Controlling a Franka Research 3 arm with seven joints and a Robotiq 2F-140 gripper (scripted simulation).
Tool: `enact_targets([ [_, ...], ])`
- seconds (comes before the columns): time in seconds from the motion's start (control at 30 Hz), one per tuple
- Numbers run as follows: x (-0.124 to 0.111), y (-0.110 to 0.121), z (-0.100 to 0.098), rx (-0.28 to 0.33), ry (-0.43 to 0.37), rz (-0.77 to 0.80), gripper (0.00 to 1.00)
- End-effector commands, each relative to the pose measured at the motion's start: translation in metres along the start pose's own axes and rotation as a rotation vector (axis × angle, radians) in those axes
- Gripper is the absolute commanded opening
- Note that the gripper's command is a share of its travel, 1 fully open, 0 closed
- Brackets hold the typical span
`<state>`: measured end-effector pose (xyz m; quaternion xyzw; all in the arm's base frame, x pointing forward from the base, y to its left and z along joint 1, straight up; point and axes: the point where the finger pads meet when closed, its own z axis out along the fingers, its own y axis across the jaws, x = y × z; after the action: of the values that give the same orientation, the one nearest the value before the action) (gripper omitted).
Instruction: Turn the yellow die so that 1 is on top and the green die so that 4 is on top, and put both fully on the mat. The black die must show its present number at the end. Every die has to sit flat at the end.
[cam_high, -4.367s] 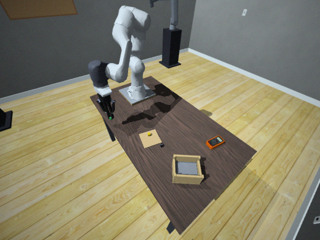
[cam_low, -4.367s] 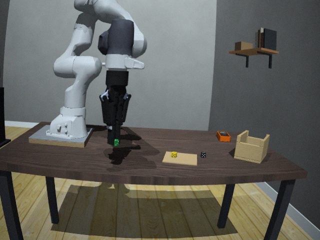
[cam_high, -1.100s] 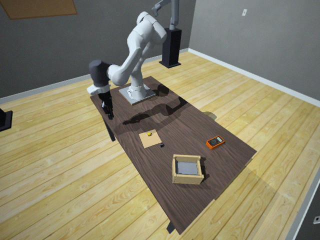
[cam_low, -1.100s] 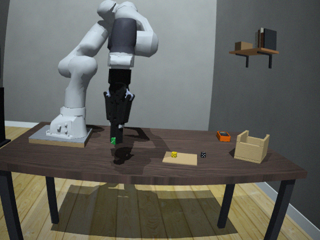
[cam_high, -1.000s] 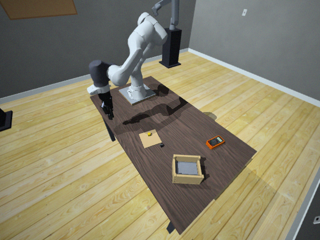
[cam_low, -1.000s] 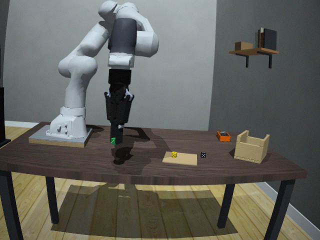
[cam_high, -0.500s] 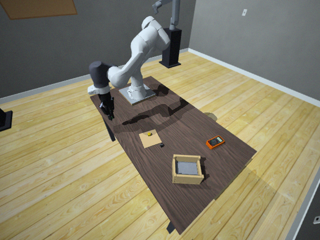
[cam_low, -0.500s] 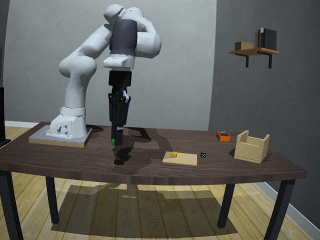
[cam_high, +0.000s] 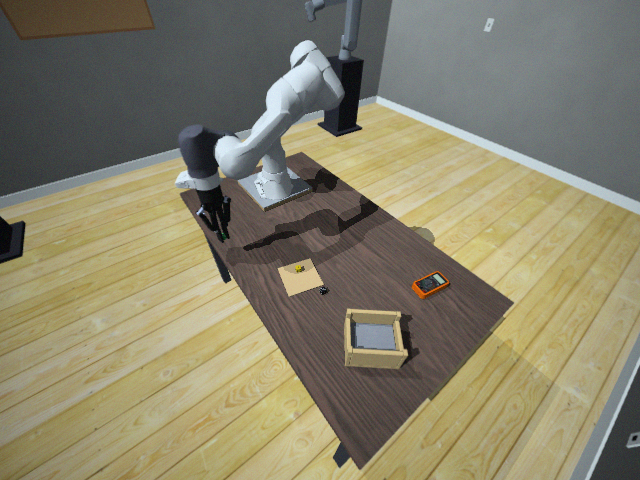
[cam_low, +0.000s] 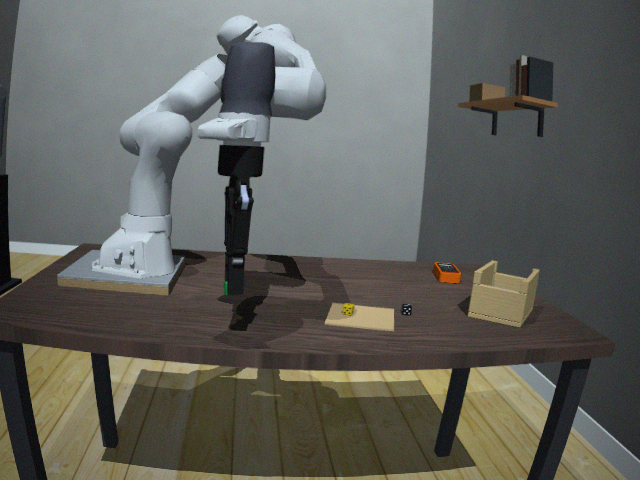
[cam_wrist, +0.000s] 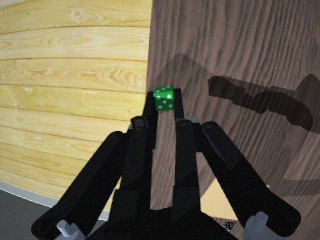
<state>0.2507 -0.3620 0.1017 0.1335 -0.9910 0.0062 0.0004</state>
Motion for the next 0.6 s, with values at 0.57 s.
enact_targets([
  [0.57, 0.0056, 0.0035, 0.0064, -0.084, -0.342, 0.159, 0.18],
])
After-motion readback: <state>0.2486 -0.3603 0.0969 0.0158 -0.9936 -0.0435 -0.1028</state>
